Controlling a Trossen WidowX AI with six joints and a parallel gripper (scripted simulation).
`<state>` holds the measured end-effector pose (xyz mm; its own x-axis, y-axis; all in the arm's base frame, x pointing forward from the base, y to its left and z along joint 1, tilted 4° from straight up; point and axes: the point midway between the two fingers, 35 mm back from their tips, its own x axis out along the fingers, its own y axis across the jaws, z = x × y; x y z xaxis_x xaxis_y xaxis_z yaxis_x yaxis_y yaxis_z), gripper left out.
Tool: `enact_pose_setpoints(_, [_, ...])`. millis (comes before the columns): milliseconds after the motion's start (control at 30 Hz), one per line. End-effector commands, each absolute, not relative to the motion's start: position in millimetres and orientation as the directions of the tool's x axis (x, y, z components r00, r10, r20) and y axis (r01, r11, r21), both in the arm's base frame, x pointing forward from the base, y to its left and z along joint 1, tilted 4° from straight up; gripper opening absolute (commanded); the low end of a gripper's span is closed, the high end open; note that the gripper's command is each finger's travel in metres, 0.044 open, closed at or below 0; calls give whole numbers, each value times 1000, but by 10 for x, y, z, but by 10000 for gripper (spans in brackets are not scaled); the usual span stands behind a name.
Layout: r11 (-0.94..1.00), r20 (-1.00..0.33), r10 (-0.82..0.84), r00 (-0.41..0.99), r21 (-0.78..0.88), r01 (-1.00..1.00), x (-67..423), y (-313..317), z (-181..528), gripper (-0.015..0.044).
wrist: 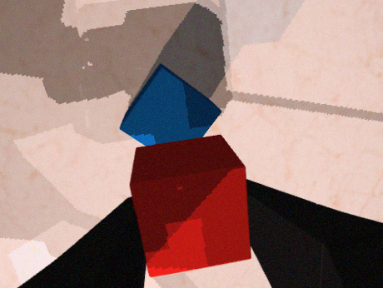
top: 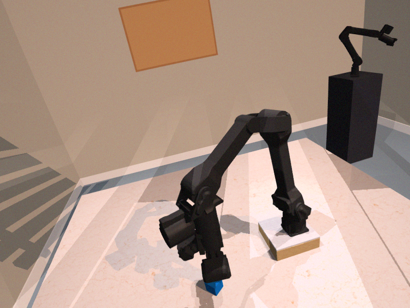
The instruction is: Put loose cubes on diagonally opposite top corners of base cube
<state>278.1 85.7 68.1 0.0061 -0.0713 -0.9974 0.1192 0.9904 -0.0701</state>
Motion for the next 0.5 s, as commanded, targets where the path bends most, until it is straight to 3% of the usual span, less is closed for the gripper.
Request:
enact_pose_setpoints(0, [990,-998,-67,7,-66,125,2783,861,636,105])
enact_pose_setpoints(467, [989,-998,-68,7,-66,130,2781,844,418,105])
